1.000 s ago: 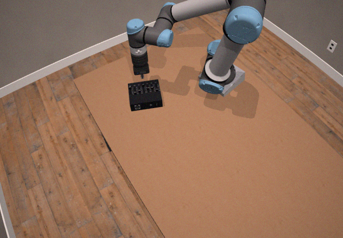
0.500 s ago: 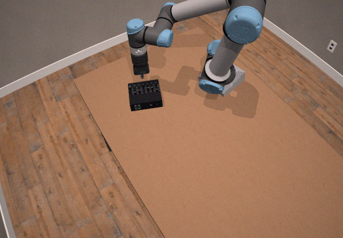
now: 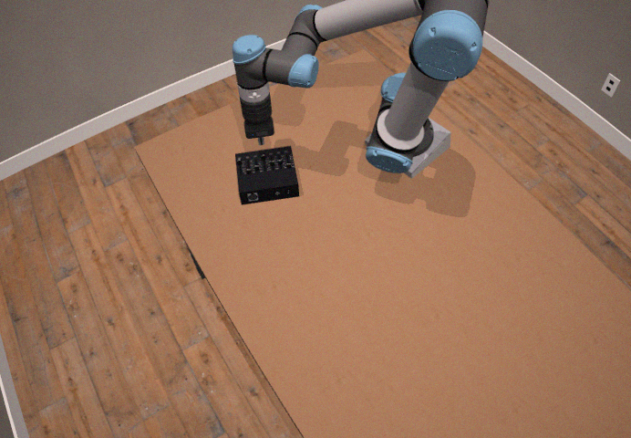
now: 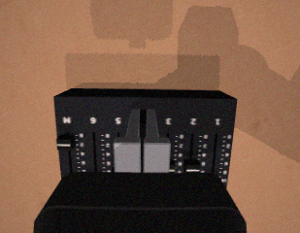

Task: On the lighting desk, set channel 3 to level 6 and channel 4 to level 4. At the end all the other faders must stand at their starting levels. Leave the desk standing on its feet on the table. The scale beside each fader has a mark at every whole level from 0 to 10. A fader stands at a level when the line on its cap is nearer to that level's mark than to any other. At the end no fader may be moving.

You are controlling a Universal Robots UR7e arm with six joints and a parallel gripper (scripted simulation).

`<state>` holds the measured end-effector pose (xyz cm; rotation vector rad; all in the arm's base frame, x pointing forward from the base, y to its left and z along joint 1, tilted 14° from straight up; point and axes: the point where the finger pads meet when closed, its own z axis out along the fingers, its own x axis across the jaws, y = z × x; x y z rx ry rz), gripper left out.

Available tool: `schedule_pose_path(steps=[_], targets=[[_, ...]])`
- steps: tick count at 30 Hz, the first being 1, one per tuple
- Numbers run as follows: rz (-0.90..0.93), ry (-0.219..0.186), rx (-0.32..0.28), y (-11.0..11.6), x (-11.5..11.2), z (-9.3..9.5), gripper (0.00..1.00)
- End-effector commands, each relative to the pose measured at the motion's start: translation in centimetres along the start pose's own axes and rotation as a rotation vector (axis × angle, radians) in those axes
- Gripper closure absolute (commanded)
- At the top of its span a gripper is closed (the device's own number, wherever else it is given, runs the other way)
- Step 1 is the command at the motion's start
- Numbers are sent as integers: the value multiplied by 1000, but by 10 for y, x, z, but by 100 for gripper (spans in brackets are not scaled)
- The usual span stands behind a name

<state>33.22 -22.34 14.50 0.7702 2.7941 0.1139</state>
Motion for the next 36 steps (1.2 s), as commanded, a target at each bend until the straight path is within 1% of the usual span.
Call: schedule_pose_path(steps=[1,18,36], targets=[[-1,2,0,1,0,4,100],[-1,2,0,1,0,15,100],[-1,2,0,1,0,22,100]])
